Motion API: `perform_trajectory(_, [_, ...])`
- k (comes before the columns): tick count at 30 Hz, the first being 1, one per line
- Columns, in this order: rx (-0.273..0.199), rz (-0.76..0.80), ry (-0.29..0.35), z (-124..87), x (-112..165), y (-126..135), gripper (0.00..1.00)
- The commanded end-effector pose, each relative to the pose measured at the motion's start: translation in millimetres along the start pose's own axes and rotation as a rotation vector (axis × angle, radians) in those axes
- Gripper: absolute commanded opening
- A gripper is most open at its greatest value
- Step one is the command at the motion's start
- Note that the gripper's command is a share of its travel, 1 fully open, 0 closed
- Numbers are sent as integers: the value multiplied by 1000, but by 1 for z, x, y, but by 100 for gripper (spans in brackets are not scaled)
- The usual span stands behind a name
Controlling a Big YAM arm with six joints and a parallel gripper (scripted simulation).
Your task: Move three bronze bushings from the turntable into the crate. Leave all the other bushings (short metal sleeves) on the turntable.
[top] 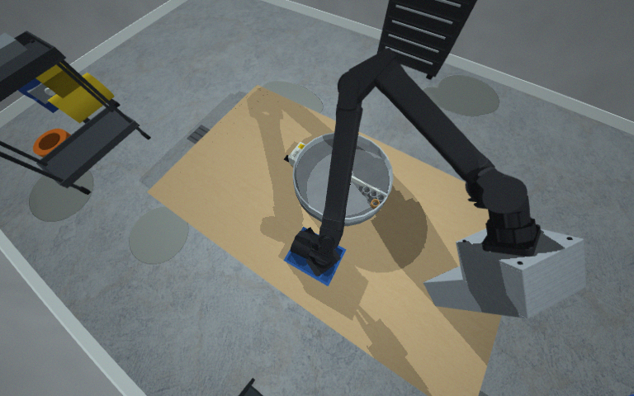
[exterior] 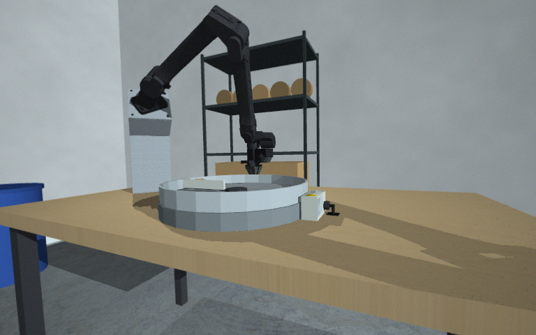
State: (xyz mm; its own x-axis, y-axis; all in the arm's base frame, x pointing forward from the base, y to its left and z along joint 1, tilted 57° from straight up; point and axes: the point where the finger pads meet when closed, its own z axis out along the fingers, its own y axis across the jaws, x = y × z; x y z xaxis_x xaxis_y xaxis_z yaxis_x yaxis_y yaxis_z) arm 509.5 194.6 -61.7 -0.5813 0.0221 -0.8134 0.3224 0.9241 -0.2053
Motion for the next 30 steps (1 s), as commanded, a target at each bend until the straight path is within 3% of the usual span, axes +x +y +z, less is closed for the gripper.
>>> perform_trajectory(1, [-10,-11,-3,-1,3,5,0])
perform_trajectory(18, [-10,-19,2,1,15,6,0])
perform_trajectory(30, [-15,-9,-6,-2,7,6,0])
